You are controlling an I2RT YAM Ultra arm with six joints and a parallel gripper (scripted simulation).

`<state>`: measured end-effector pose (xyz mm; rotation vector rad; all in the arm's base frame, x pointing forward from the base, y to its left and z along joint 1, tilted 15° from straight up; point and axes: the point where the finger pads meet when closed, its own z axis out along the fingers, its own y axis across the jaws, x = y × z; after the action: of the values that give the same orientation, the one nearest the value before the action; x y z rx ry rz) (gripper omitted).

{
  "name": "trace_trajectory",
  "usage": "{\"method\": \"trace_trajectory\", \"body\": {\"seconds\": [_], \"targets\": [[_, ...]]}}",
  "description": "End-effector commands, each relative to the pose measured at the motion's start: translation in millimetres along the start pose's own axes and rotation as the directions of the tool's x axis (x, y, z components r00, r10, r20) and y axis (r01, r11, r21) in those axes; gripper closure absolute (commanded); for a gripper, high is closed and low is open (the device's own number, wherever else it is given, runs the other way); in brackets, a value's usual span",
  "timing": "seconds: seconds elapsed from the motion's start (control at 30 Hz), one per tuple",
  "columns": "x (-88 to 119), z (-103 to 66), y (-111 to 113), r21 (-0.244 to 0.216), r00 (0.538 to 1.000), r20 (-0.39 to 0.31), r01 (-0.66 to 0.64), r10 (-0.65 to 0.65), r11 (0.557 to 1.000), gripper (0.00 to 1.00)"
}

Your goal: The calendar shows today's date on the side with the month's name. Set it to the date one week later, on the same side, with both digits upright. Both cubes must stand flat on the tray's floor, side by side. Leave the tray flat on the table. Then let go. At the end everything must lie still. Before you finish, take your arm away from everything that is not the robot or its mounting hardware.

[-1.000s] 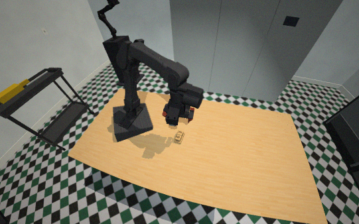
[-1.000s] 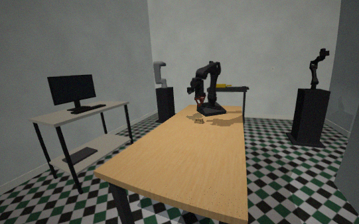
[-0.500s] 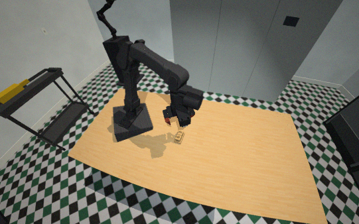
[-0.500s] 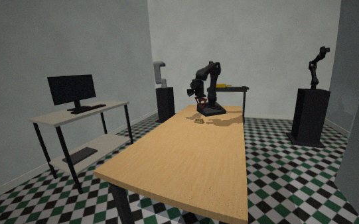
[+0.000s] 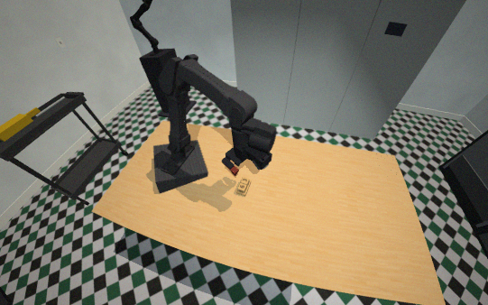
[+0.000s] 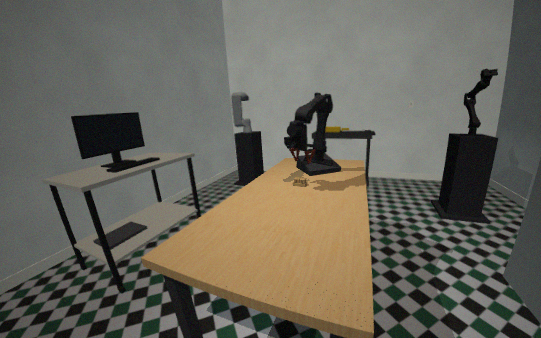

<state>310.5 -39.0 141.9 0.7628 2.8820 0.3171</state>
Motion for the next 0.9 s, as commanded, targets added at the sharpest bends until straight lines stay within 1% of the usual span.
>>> {"method": "trace_trajectory", "body": {"seconds": [0.0, 0.1, 0.13, 0.17, 0.27, 0.37, 0.4, 0.47, 0.5, 0.53, 0.57, 0.63, 0.67, 0.7, 0.73, 0.8, 0.83, 0.87], "targets": [[-4, -2.0, 1, 0.001, 0.981, 0.021, 0.191, -0.19, 0.982, 0.0], [-4, -0.1, 1, 0.003, 0.956, 0.021, 0.294, -0.294, 0.956, 0.0], [-4, 0.0, 1, 0.003, 0.953, 0.021, 0.301, -0.301, 0.954, 0.0], [-4, 1.1, 1, 0.004, 0.933, 0.021, 0.358, -0.358, 0.934, 0.0], [-4, 3.1, 1, 0.006, 0.89, 0.02, 0.456, -0.456, 0.89, 0.0], [-4, 3.3, 1, 0.007, 0.884, 0.02, 0.468, -0.468, 0.884, 0.0], [-4, 4.9, 1, 0.008, 0.838, 0.019, 0.546, -0.546, 0.838, 0.0], [-4, 6.4, 1, 0.01, 0.79, 0.018, 0.612, -0.612, 0.791, 0.0], [-4, 6.6, 1, 0.01, 0.785, 0.018, 0.619, -0.619, 0.785, 0.0], [-4, 7.6, 1, 0.011, 0.747, 0.018, 0.665, -0.665, 0.747, 0.0], [-4, 8.2, 1, 0.012, 0.727, 0.017, 0.686, -0.686, 0.727, 0.0], [-4, 9.6, 1, 0.013, 0.671, 0.016, 0.741, -0.741, 0.672, 0.0], [-4, 9.8, 1, 0.013, 0.664, 0.016, 0.748, -0.748, 0.664, 0.0], [-4, 10.8, 1, 0.014, 0.619, 0.015, 0.785, -0.785, 0.619, 0.0], [-4, 11.3, 1, 0.014, 0.597, 0.015, 0.802, -0.802, 0.597, 0.0], [-4, 12.7, 1, 0.015, 0.531, 0.014, 0.847, -0.847, 0.531, 0.0], [-4, 12.8, 1, 0.016, 0.527, 0.014, 0.85, -0.85, 0.527, 0.0], [-4, 14.0, 1, 0.016, 0.472, 0.013, 0.881, -0.881, 0.472, 0.0]]}}
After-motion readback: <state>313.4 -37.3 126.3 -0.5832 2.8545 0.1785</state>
